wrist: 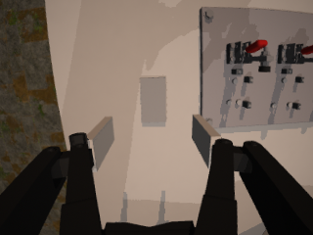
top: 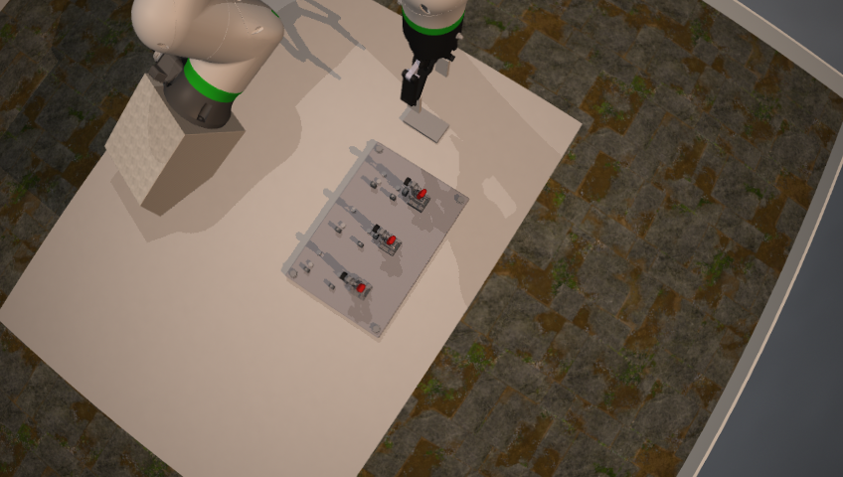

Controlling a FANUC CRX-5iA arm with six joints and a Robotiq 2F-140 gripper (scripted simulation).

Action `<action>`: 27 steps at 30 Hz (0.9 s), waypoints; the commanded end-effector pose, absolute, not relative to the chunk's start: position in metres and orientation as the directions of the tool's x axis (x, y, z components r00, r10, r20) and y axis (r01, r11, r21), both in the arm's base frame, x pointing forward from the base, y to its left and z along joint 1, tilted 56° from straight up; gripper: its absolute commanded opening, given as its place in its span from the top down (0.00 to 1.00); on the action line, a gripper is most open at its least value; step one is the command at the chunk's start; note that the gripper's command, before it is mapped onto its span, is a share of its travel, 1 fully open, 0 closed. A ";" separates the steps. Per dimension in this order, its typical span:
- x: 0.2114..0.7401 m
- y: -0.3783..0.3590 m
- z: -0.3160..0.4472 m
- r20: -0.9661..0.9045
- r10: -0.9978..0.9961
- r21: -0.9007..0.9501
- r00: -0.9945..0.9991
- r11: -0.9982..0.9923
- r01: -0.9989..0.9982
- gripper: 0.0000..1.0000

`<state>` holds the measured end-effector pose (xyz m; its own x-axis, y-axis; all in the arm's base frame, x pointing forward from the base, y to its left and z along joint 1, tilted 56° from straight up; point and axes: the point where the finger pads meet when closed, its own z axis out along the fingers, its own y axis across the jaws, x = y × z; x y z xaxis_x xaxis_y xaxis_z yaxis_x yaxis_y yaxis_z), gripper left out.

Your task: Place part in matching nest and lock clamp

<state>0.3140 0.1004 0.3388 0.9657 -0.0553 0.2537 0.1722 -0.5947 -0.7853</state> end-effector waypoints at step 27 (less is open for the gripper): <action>0.334 0.182 0.281 0.254 -0.056 -0.785 0.966 -0.595 0.172 0.42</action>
